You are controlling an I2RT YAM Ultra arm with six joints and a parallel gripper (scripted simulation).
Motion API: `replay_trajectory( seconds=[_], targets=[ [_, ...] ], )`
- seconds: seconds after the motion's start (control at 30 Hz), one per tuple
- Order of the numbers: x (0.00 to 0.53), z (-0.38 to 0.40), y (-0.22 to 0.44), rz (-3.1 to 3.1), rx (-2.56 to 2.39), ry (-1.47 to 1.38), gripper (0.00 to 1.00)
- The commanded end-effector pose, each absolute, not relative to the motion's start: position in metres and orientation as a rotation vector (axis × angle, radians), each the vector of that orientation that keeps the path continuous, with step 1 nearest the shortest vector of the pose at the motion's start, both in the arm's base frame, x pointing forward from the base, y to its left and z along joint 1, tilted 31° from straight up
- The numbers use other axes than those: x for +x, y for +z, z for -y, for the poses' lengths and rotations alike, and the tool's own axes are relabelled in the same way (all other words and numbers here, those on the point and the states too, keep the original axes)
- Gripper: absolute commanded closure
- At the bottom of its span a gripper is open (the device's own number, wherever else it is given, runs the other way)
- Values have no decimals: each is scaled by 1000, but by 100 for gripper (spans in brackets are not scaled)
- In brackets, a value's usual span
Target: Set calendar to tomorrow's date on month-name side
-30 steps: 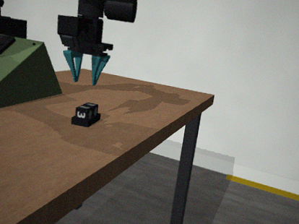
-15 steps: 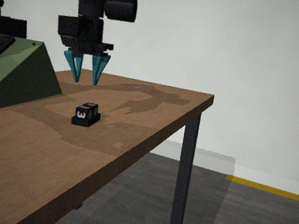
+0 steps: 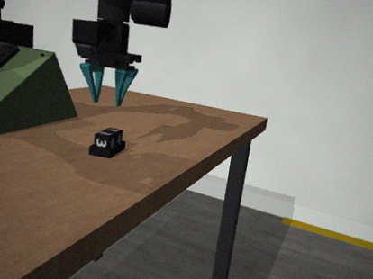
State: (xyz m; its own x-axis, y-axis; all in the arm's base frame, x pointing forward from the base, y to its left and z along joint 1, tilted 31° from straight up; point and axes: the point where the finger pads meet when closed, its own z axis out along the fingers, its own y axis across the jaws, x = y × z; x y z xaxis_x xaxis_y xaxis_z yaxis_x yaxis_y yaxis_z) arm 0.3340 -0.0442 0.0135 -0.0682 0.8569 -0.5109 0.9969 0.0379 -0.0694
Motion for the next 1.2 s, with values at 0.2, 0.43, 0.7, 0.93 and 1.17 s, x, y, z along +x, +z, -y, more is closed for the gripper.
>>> replay_trajectory(
  seconds=[0.2,0.43,0.7,0.93,1.17],
  targets=[
    [337,42,15,-1992,1866,-579,53],
    [337,44,12,-1992,1866,-579,53],
    [337,49,4,-1992,1866,-579,53],
    [336,53,-2,-1992,1866,-579,53],
    [336,59,-12,-1992,1866,-579,53]
  ],
)
